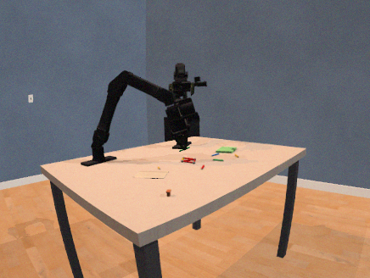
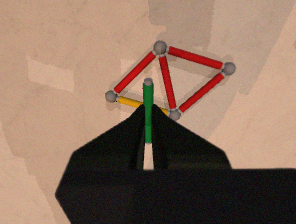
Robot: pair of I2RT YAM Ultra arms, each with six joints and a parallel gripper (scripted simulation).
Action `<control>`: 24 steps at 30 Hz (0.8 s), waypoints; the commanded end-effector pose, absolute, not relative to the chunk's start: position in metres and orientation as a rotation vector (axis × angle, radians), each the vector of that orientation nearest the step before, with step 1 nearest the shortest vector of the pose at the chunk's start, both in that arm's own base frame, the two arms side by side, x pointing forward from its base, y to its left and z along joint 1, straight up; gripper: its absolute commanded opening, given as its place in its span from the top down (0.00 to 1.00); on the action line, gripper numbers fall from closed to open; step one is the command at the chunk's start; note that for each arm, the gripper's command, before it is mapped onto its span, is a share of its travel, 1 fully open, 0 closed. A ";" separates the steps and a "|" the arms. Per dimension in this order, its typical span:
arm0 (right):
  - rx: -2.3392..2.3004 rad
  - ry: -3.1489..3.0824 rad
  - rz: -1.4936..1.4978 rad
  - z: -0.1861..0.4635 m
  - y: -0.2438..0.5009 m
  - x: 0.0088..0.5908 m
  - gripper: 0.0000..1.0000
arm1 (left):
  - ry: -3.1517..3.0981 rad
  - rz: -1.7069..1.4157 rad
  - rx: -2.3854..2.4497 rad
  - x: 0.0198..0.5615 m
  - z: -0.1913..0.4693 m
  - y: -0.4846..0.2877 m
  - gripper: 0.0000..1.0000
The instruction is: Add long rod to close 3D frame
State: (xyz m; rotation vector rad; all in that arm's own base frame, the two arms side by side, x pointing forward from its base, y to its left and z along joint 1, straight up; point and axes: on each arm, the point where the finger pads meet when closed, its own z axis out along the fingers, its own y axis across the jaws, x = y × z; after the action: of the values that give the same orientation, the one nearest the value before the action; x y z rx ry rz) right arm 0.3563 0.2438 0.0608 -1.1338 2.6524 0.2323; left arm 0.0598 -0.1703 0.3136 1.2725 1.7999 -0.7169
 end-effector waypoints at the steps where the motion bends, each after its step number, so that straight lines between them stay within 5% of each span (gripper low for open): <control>1: -1.046 2.571 0.284 0.079 0.250 0.368 1.00 | 1.793 -0.721 1.268 0.061 0.320 -0.172 0.00; 24: -0.847 2.478 0.387 0.080 0.254 0.368 1.00 | 1.793 -0.721 1.268 0.061 0.320 -0.172 0.00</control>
State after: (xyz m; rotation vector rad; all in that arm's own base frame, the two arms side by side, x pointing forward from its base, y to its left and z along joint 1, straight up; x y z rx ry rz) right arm 0.3547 0.2449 0.0594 -0.9048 2.5650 0.3448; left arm 0.0598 -0.1703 0.3136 1.2725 1.7999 -0.7169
